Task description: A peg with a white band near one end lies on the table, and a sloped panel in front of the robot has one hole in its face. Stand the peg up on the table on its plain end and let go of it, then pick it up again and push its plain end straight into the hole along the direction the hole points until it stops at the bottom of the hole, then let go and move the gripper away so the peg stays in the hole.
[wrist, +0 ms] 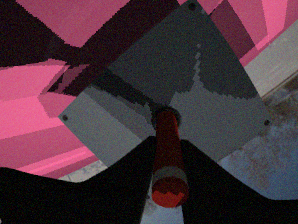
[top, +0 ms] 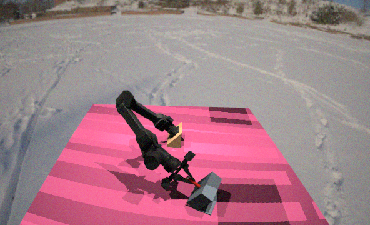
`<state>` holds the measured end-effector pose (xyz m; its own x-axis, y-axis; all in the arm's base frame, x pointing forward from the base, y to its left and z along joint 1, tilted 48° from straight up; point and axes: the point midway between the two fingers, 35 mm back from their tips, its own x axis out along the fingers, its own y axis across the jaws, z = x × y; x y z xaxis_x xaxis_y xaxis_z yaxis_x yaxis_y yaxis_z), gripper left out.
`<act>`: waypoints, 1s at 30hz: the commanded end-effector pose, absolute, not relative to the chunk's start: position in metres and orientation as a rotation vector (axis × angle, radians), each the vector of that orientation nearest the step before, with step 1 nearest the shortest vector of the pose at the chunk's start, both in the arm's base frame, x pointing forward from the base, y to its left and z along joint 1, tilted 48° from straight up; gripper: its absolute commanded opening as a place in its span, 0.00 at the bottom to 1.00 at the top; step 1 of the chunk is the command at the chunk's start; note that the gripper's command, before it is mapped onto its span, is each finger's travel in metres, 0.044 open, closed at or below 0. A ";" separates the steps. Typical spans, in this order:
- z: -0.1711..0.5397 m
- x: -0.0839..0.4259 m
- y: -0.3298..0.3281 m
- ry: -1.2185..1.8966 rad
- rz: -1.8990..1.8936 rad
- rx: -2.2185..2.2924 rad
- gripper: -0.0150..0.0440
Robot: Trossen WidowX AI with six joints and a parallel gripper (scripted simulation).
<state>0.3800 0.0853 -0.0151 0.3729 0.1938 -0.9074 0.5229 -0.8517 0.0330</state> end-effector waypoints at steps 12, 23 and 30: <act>-0.024 0.385 0.087 0.625 -1.467 2.327 0.25; -0.027 0.386 0.088 0.625 -1.467 2.327 0.25; -0.027 0.385 0.088 0.630 -1.471 2.323 0.25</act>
<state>0.3851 0.0879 -0.0275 0.3728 0.1938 -0.9074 0.5229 -0.8517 0.0329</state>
